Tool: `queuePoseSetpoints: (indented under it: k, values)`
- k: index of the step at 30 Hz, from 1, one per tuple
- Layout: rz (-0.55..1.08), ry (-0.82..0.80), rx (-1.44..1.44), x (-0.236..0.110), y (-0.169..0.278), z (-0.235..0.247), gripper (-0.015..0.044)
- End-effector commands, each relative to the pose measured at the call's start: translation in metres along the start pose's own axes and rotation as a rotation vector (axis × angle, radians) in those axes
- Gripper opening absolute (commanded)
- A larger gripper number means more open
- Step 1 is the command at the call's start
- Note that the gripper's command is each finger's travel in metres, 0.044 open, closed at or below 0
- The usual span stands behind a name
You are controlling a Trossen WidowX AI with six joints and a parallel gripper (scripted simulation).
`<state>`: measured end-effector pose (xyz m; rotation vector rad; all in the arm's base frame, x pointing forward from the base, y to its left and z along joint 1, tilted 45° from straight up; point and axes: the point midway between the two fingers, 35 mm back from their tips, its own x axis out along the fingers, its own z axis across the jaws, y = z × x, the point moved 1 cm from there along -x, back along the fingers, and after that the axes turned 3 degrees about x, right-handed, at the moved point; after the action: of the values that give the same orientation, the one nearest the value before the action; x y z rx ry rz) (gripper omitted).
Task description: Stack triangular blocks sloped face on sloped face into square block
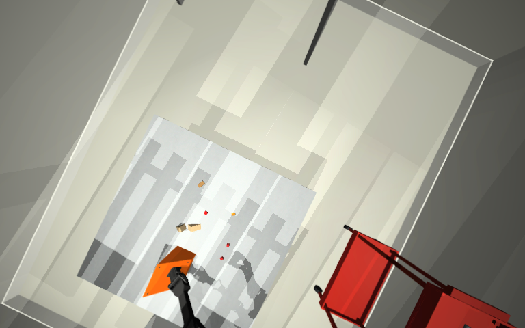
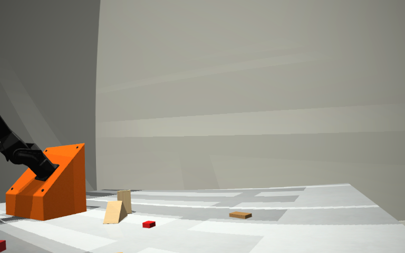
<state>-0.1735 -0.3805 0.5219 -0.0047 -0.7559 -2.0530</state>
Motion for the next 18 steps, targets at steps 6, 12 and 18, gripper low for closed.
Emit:
queuePoseSetpoints:
  k: [6, 12, 18]
  values:
    - [0.167, 0.283, 0.021, -0.047, 0.086, -0.101, 0.0000]
    - [0.291, 0.467, 0.012, -0.102, 0.139, -0.159, 0.0000]
    - [0.397, 0.657, -0.008, -0.173, 0.180, -0.214, 0.0000]
